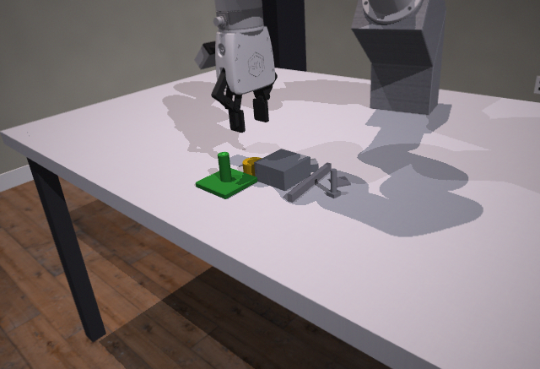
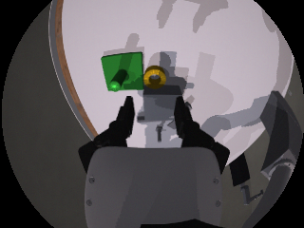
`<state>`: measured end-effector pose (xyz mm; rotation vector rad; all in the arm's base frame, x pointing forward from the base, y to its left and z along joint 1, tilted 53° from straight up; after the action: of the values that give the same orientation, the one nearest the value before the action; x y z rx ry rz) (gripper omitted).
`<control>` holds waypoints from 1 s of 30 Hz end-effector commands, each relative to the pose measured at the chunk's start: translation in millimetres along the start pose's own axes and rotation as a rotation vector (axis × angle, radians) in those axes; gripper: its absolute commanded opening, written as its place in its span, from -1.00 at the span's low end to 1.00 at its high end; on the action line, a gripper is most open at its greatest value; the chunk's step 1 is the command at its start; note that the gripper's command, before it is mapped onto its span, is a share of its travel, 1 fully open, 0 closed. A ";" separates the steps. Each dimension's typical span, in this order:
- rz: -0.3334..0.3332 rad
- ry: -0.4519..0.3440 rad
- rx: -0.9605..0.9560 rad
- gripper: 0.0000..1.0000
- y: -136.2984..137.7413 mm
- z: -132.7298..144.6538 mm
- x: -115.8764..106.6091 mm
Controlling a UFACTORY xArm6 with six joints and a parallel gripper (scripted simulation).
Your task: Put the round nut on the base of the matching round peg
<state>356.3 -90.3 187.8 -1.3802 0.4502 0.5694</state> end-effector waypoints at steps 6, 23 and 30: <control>-0.001 -0.003 0.000 0.20 -1.2 0.0 4.4; -0.001 -0.011 0.001 0.20 -2.8 0.5 20.8; -0.001 -0.012 0.001 0.20 -3.1 0.6 28.2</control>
<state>378.6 -86.7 173.7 -1.3737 0.4410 0.5792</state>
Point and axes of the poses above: the point where the finger pads meet when closed, its own x axis out along the fingers, its own y axis across the jaws, z = x × y, the point moved 1 cm from there along -x, back along the fingers
